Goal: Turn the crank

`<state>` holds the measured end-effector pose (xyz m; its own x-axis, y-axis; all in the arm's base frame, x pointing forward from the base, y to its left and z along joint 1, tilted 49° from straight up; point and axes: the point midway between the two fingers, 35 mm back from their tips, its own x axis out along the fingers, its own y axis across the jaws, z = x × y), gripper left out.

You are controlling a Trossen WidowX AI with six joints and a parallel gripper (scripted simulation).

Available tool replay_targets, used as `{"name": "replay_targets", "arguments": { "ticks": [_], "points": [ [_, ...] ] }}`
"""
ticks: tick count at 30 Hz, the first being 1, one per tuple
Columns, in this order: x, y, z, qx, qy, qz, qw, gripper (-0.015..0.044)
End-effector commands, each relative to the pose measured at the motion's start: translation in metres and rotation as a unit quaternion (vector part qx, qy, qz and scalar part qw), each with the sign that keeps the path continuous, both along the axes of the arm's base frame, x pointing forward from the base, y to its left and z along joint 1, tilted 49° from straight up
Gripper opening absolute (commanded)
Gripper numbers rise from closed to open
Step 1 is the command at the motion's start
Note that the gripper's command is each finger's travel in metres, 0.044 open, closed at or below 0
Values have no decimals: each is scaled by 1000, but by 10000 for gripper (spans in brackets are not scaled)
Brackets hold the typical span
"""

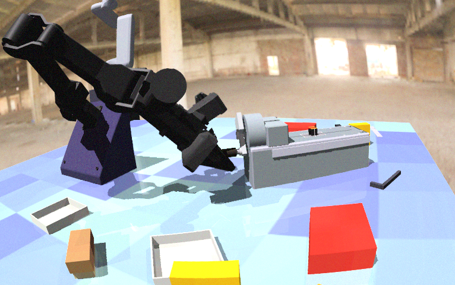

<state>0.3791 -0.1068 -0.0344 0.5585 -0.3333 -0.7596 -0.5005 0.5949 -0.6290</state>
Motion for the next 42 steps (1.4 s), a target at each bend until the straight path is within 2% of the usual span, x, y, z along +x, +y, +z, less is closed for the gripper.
{"name": "replay_targets", "arguments": {
  "ticks": [1, 32, 42],
  "points": [
    [1, 0, 1, -1, -3, 0, 1000, 0],
    [0, 0, 0, 0, -1, 0, 1000, 0],
    [0, 0, 0, 0, -1, 0, 1000, 263]
  ]
}}
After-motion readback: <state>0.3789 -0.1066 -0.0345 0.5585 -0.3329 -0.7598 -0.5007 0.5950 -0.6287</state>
